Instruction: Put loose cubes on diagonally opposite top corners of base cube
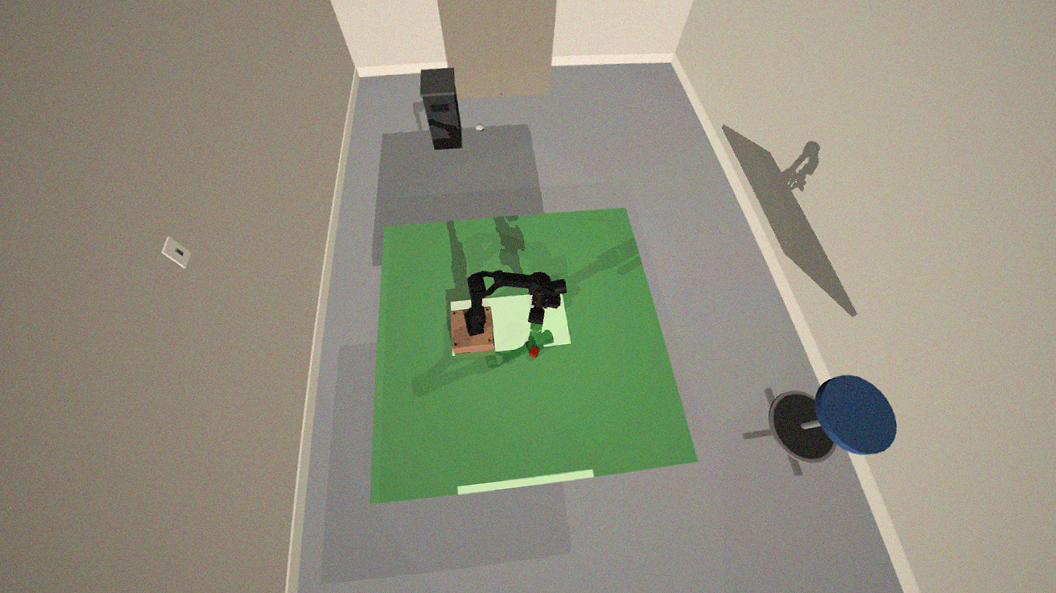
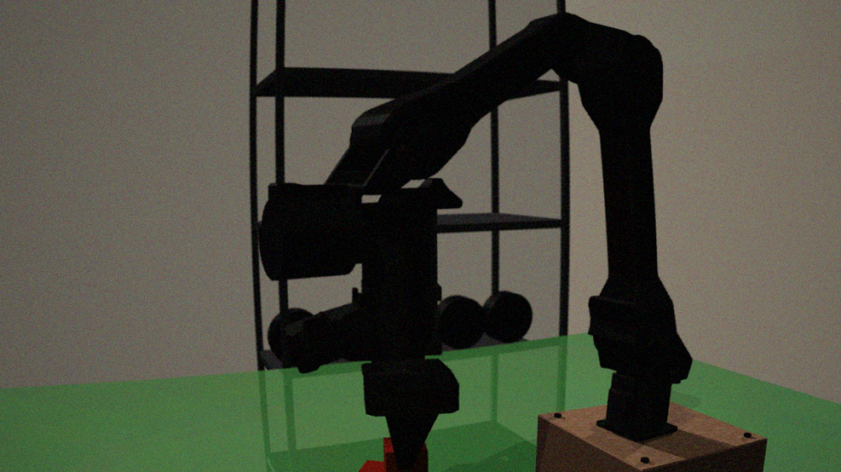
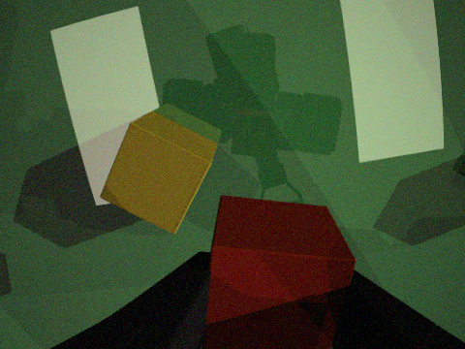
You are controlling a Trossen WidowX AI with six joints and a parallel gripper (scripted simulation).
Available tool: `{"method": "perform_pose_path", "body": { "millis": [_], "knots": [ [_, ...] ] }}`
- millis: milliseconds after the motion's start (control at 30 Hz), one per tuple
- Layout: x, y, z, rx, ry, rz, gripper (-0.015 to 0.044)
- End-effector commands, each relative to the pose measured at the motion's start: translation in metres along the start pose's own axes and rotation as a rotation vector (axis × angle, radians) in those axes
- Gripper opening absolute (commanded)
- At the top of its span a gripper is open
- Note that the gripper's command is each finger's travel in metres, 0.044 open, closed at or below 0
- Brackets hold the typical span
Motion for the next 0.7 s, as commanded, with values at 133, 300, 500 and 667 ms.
{"method": "perform_pose_path", "body": {
  "millis": [133,300,500,667],
  "knots": [
    [0.004,0.016,0.000,0.246,0.000,0.007,0.0105],
    [0.006,0.024,-0.002,0.393,0.001,0.007,0.0105],
    [0.010,0.034,-0.004,0.570,0.002,0.007,0.0105],
    [0.012,0.042,-0.006,0.717,0.003,0.006,0.0105]
  ]
}}
Point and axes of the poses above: the point midway between the two fingers, 35 mm back from their tips, its own x axis out along the fingers, its own y axis across the jaws, z = x × y, the point moved 5 cm from there along -x, back along the fingers, and after that the axes turned 5 degrees about x, right-handed, at the moved point
